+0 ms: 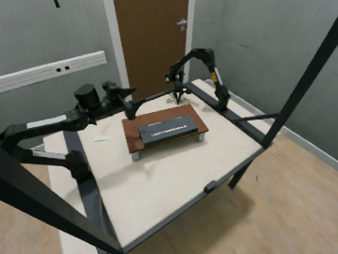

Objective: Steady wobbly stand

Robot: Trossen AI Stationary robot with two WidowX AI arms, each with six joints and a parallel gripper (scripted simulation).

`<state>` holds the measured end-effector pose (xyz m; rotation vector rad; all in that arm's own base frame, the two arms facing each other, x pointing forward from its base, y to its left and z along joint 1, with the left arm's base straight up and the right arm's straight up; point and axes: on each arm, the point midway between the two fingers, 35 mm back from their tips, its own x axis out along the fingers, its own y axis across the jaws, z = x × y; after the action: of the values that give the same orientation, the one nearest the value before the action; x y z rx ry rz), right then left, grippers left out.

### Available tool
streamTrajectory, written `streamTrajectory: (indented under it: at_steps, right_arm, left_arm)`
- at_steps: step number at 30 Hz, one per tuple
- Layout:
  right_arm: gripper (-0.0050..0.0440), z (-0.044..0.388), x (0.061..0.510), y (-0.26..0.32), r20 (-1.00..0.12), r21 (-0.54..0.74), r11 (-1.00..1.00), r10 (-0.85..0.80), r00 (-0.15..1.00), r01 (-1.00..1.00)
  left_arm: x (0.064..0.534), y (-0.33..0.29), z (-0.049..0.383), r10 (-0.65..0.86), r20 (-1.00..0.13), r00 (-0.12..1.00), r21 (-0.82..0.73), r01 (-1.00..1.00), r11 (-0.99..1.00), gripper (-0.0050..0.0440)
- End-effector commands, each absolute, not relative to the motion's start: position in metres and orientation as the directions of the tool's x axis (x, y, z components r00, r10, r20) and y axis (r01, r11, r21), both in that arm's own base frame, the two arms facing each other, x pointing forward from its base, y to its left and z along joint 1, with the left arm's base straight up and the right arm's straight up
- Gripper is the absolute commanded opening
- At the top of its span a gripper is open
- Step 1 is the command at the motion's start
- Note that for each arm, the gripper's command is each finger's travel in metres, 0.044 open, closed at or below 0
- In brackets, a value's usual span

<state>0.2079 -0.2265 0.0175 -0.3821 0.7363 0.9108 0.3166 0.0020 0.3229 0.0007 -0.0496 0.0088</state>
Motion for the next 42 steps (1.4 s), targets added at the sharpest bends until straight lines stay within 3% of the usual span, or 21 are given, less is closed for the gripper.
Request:
streamTrajectory:
  at_steps: [1,42]
  right_arm:
    - [-0.005,0.032,0.213,-0.228,-0.729,-0.043,0.575,0.542,0.419,-0.817]
    - [-0.005,0.031,0.215,-0.212,-0.727,-0.04,0.579,0.542,0.422,-0.814]
  left_arm:
    - [0.312,0.002,0.342,0.008,0.096,0.995,0.005,-0.009,1.0,0.04]
    - [0.312,0.002,0.342,0.008,0.096,0.995,0.005,-0.009,1.0,0.04]
